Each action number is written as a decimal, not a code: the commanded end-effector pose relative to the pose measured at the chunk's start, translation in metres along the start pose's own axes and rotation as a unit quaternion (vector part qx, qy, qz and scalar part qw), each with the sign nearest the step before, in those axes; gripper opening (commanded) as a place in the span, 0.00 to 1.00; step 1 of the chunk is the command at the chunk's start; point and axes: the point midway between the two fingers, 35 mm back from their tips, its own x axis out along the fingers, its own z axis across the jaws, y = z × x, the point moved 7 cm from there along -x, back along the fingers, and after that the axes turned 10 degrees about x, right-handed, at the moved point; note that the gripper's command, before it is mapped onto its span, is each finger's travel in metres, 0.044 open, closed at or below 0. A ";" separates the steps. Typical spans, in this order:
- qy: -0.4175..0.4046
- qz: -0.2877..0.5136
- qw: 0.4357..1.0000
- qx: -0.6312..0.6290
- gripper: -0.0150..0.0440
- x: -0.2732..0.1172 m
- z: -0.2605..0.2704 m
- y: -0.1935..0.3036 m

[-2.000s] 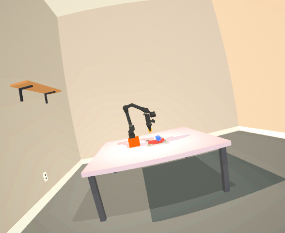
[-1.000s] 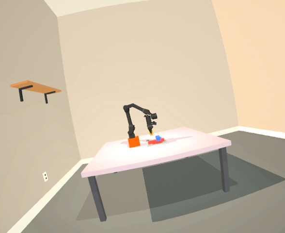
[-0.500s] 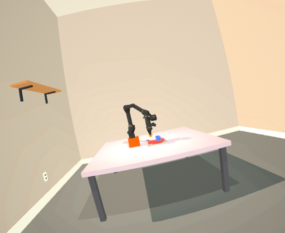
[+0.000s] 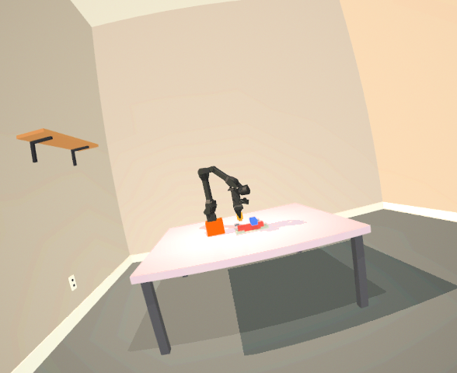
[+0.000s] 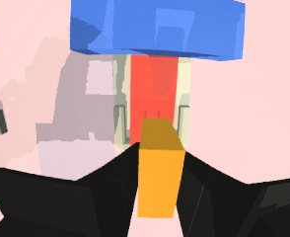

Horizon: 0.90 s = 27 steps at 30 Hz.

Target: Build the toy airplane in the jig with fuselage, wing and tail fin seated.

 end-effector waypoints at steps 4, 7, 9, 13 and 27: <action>-0.001 0.000 1.000 -0.003 0.37 0.001 0.000 0.000; -0.001 0.000 1.000 -0.003 0.37 0.001 0.000 0.000; -0.001 0.000 1.000 -0.003 0.37 0.001 0.000 0.000; -0.001 0.000 1.000 -0.003 0.37 0.003 0.000 0.000; -0.001 0.000 1.000 -0.003 0.37 0.026 0.000 0.000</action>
